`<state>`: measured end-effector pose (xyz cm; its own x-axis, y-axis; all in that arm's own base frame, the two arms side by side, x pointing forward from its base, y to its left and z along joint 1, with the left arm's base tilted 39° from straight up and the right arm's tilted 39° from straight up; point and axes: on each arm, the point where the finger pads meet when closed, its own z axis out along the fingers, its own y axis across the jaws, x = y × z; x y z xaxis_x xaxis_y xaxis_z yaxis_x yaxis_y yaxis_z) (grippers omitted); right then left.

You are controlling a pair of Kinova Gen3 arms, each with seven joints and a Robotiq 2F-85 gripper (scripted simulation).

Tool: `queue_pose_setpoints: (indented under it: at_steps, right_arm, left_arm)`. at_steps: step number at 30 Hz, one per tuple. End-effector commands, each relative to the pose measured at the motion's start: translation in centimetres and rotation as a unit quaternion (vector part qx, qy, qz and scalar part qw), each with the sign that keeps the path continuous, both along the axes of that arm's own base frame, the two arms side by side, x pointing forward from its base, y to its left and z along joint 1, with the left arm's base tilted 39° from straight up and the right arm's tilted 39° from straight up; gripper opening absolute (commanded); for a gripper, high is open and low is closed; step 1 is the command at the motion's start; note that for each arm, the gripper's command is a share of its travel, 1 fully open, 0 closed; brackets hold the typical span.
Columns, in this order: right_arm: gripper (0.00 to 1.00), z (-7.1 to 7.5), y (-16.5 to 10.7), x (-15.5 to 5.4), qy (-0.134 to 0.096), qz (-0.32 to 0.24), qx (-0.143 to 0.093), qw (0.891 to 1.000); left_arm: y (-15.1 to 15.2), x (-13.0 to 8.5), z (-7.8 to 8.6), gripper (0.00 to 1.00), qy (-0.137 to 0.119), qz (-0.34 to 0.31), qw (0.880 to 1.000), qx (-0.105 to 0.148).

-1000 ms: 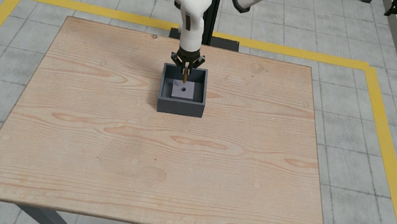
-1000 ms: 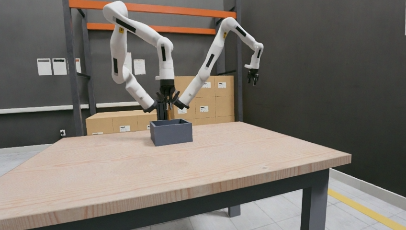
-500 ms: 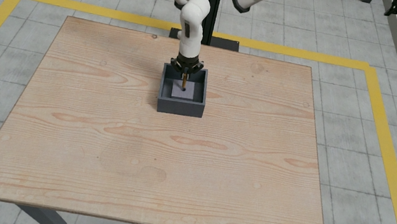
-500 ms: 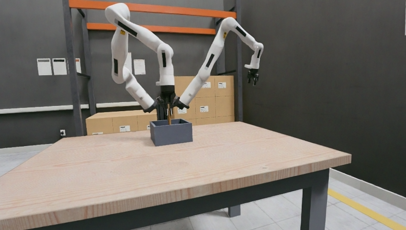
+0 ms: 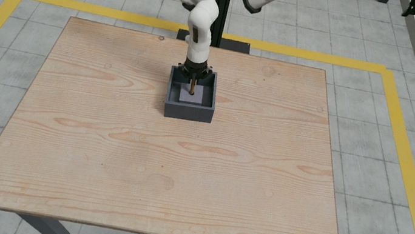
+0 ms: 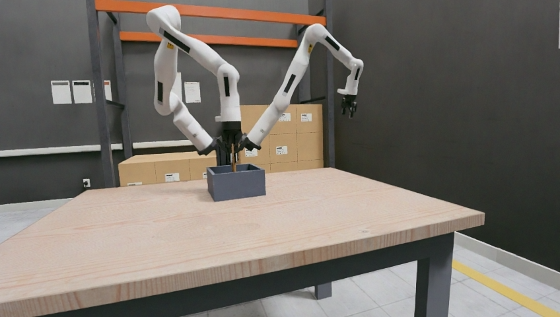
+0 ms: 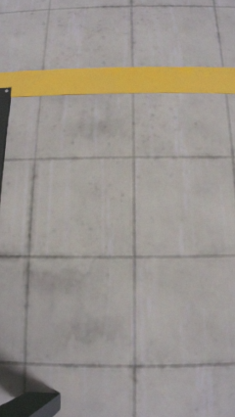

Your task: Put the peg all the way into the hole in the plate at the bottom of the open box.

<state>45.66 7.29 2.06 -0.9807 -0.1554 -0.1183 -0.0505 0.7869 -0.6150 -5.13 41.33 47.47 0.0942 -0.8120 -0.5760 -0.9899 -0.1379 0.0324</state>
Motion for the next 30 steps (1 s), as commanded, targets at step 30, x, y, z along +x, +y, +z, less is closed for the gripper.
queue_pose_setpoints:
  at_steps: [30]
  right_arm:
    - [0.099,-1.6,-1.2,0.4,0.000,0.001,0.000,1.000]
  left_arm:
    - [0.0,0.0,0.1,1.000,0.000,0.000,1.000,0.001]
